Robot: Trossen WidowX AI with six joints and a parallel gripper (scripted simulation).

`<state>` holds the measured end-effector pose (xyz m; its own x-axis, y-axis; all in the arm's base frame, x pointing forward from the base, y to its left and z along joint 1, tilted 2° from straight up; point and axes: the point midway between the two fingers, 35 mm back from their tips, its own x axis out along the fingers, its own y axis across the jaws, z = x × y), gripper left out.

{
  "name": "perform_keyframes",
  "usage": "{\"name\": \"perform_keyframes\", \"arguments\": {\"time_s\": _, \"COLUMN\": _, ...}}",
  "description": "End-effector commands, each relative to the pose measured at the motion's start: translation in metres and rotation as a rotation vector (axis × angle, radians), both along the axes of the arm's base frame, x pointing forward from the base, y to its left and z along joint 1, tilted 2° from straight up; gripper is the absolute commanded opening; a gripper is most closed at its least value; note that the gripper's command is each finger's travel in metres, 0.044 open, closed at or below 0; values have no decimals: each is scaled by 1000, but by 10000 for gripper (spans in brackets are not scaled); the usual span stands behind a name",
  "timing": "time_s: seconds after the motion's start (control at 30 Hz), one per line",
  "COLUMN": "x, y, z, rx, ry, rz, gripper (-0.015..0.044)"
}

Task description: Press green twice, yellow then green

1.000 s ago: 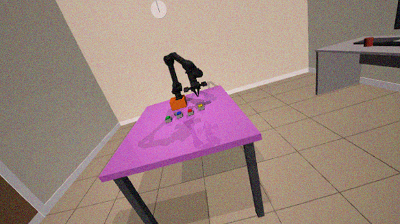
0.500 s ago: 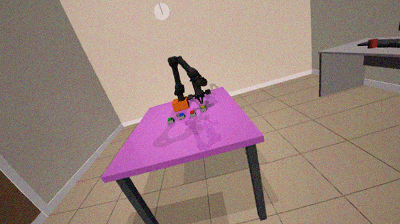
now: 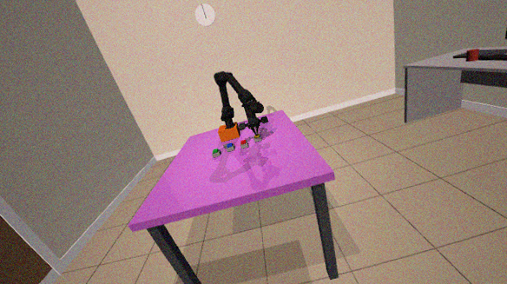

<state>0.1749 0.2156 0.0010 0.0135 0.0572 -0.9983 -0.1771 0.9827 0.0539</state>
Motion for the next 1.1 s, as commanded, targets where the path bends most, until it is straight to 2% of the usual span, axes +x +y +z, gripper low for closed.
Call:
{"name": "perform_keyframes", "arguments": {"time_s": 0.0, "x": 0, "y": -1, "z": -3, "rx": -4, "ry": -3, "rz": -5, "gripper": 20}}
{"name": "perform_keyframes", "arguments": {"time_s": 0.6, "x": 0, "y": 0, "z": -1, "rx": 0, "ry": 0, "rz": -1, "gripper": 20}}
{"name": "perform_keyframes", "arguments": {"time_s": 0.7, "x": 0, "y": -2, "z": 26, "rx": -4, "ry": -3, "rz": -5, "gripper": 20}}
{"name": "perform_keyframes", "arguments": {"time_s": 0.87, "x": 0, "y": -2, "z": 31, "rx": -4, "ry": -4, "rz": -5, "gripper": 20}}
{"name": "perform_keyframes", "arguments": {"time_s": 1.0, "x": 0, "y": -4, "z": 81, "rx": -4, "ry": -4, "rz": -5, "gripper": 20}}
{"name": "perform_keyframes", "arguments": {"time_s": 1.07, "x": -1, "y": -5, "z": 91, "rx": -4, "ry": -4, "rz": -5, "gripper": 20}}
